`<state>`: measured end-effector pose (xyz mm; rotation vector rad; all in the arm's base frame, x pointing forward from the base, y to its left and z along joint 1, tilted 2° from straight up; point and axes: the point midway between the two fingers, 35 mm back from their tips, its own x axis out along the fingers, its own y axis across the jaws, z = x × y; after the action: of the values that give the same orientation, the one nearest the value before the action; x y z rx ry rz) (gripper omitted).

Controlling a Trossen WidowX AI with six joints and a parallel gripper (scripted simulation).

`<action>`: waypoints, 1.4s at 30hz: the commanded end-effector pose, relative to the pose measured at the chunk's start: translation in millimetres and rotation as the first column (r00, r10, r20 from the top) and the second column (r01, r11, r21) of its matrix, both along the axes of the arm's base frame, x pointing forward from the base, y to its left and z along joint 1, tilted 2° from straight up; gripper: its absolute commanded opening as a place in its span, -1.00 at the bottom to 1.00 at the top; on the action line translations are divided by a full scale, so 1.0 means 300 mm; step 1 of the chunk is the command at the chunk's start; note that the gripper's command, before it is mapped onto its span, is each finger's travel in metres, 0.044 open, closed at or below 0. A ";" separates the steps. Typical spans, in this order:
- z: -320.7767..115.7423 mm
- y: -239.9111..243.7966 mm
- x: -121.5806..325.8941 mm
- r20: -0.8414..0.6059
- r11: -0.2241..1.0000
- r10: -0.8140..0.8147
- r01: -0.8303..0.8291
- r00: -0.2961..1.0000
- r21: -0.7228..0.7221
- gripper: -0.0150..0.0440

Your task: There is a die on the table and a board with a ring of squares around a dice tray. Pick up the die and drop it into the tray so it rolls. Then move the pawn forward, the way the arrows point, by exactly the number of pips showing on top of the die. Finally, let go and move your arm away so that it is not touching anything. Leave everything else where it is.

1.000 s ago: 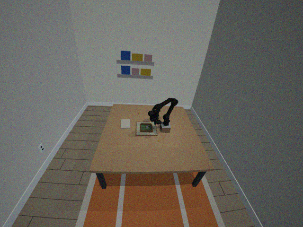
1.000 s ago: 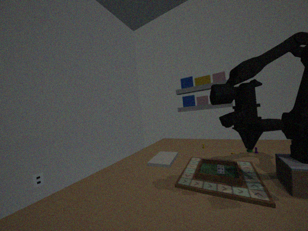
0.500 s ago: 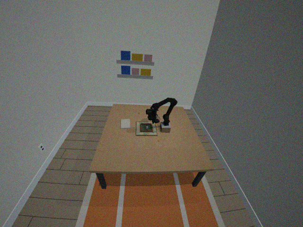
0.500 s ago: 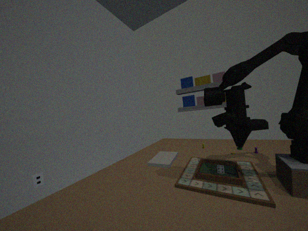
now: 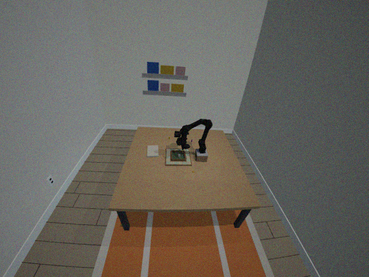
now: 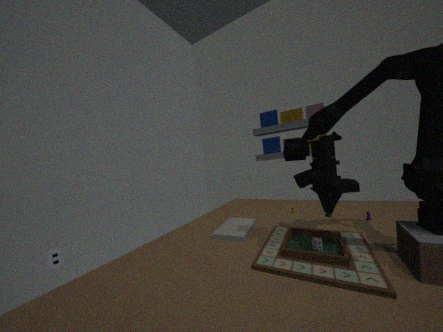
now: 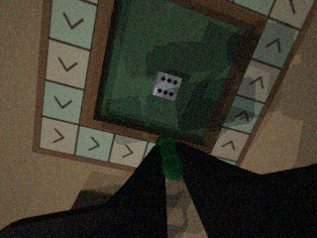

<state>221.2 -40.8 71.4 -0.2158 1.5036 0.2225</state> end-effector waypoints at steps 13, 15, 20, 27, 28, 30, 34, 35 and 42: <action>-0.085 -0.221 0.042 0.001 1.000 0.016 -0.016 1.000 -0.007 -0.49; -0.097 -0.255 0.041 0.000 1.000 0.020 -0.020 1.000 -0.011 -0.49; -0.131 -0.341 0.034 -0.003 0.999 0.032 -0.032 0.999 -0.020 -0.49; -0.151 -0.385 0.026 -0.005 0.999 0.037 -0.037 0.999 -0.024 -0.49; -0.157 -0.385 0.027 -0.005 0.999 0.037 -0.037 0.999 -0.024 -0.49; -0.177 -0.385 0.028 -0.005 0.999 0.037 -0.037 0.999 -0.024 -0.49; -0.238 -0.386 0.031 -0.005 0.999 0.037 -0.037 0.999 -0.024 -0.49; -0.253 -0.385 0.031 -0.005 0.999 0.037 -0.037 0.999 -0.024 -0.49; -0.268 -0.385 0.031 -0.005 0.999 0.037 -0.037 0.999 -0.024 -0.49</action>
<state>230.9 -155.6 -5.5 -0.2568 1.5049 0.2342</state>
